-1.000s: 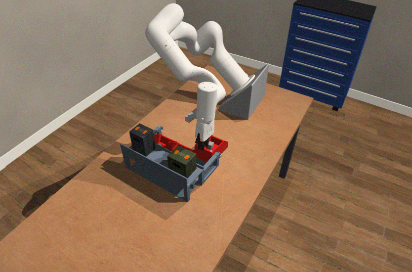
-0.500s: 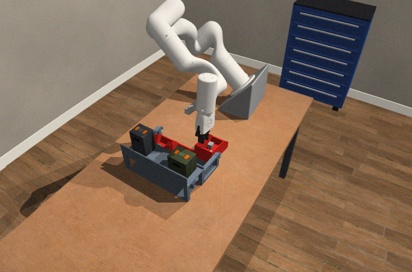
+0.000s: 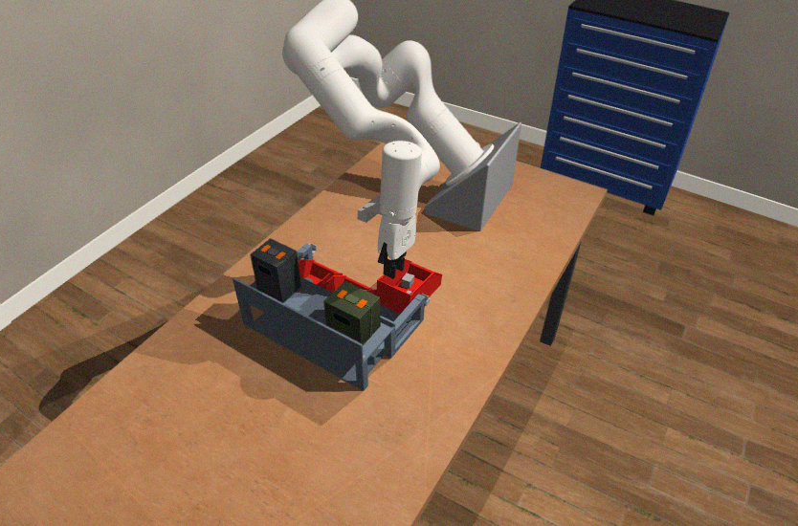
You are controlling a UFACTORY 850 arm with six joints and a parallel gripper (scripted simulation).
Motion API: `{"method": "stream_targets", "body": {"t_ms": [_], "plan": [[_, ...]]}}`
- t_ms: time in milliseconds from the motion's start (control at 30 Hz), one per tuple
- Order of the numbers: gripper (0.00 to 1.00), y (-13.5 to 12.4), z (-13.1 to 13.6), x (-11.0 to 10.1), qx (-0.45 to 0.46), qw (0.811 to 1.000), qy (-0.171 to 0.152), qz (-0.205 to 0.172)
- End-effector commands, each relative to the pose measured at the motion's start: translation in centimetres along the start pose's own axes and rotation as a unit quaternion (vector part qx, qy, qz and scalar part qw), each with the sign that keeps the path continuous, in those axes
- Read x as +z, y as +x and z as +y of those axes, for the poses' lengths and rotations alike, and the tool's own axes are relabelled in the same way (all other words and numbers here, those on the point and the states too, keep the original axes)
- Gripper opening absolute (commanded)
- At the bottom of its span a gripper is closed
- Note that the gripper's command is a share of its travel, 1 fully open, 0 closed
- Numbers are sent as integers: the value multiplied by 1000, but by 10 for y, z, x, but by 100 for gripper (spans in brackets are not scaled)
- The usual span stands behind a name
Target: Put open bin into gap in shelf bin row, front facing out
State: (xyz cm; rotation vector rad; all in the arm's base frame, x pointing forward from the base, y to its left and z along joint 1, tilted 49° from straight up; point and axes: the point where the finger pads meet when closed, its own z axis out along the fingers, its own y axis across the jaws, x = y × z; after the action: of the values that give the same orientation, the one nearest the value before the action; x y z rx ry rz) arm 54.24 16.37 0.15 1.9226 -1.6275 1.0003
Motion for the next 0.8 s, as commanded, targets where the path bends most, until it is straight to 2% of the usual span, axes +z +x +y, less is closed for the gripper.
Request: {"method": "stream_targets", "body": {"t_ms": [0, 67, 233, 633, 767], "plan": [[34, 0, -1, -1, 0, 1000, 1, 0], [34, 0, -1, -1, 0, 1000, 1, 0], [34, -6, 49, 5, 0, 999, -49, 0], [34, -6, 49, 5, 0, 999, -49, 0], [34, -10, 87, 10, 0, 999, -49, 0]]}}
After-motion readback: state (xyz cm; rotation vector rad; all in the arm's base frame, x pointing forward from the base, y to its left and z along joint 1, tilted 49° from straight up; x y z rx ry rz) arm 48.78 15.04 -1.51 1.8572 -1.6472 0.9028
